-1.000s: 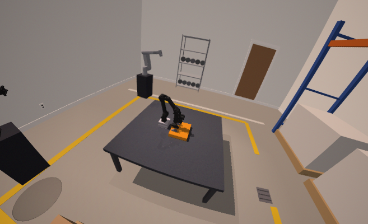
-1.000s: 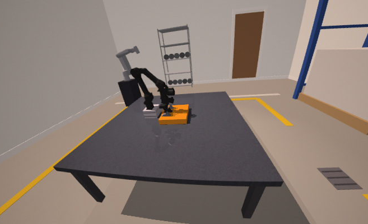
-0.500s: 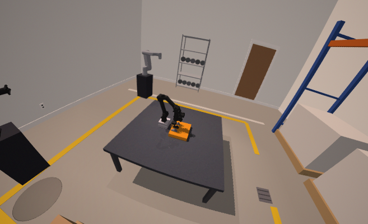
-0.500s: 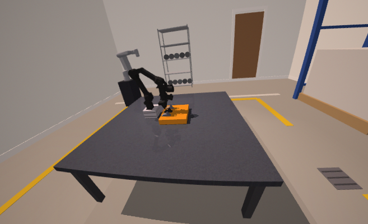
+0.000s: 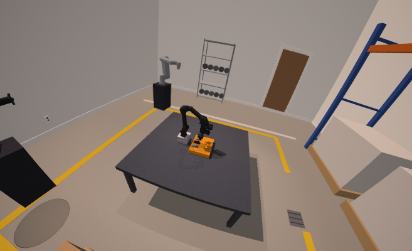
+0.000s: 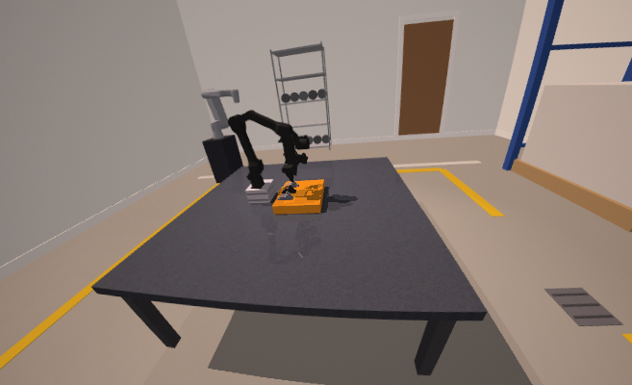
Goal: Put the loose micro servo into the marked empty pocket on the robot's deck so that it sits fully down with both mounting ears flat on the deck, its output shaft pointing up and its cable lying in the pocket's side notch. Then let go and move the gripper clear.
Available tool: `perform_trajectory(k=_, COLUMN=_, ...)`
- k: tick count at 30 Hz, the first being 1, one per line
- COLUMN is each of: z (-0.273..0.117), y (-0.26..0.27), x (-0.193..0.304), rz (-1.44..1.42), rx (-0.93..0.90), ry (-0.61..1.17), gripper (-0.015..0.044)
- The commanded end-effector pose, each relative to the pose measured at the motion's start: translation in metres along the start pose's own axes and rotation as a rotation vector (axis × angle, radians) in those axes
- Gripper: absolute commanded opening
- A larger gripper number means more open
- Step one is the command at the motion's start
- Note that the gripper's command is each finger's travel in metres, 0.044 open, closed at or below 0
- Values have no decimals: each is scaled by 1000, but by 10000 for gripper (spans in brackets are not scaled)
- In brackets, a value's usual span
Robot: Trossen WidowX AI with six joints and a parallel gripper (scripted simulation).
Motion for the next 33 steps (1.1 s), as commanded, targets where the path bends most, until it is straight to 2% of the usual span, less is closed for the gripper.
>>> perform_trajectory(k=1, z=-21, y=1, x=-40, rz=4, rx=0, ry=-6, gripper=440)
perform_trajectory(k=9, z=-30, y=1, x=-52, rz=5, rx=0, ry=-8, gripper=440)
perform_trajectory(k=15, z=-75, y=1, x=-40, rz=1, rx=0, ry=-12, gripper=440)
perform_trajectory(k=33, z=-75, y=1, x=-40, rz=1, rx=0, ry=-12, gripper=440)
Point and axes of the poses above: the point midway between the two fingers, 35 mm back from their tips, its own z axis out along the fingers, its own y axis across the jaws, x = y × z, the point moved 1 cm from there along -z, back along the fingers
